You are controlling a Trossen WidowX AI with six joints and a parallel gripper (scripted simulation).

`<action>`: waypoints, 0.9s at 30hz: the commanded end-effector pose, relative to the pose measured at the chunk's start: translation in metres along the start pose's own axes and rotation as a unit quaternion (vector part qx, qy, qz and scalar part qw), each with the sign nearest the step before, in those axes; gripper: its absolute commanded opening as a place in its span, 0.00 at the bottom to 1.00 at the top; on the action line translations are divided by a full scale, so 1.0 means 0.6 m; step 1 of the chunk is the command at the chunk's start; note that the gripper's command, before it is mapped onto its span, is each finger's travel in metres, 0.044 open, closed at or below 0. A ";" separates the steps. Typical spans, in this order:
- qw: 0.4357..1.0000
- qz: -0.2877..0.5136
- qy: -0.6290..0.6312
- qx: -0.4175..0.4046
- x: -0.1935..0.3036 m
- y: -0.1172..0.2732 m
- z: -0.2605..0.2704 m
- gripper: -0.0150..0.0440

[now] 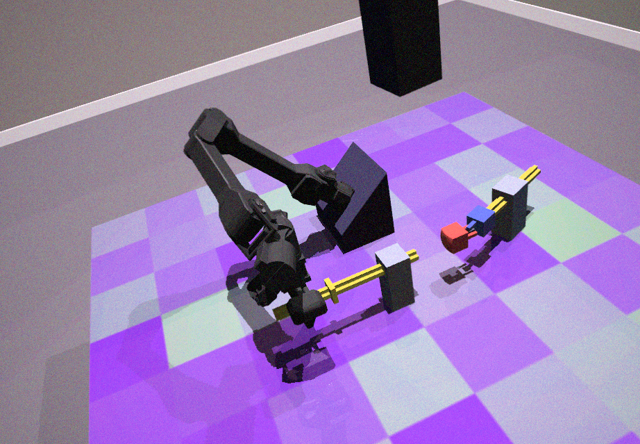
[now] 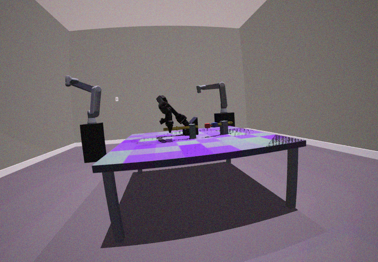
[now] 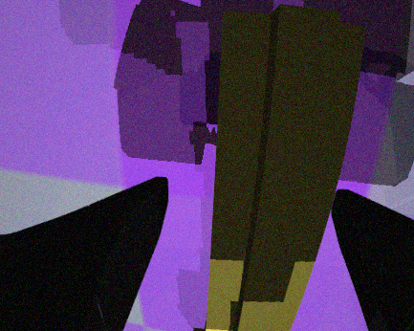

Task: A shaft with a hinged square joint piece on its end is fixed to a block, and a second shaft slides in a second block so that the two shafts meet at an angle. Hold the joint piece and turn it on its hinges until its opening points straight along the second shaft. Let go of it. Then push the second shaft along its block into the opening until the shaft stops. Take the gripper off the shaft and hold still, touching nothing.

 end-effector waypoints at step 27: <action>1.000 0.000 0.000 -0.001 0.000 0.000 0.001 0.37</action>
Point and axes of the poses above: the point midway between the two fingers, 35 mm back from their tips, its own y axis back along the fingers, its own z axis across the jaws, x = y × z, the point moved 7 cm from there along y, back along the fingers, and after that the axes turned 1 degree about y, right-handed, at the moved point
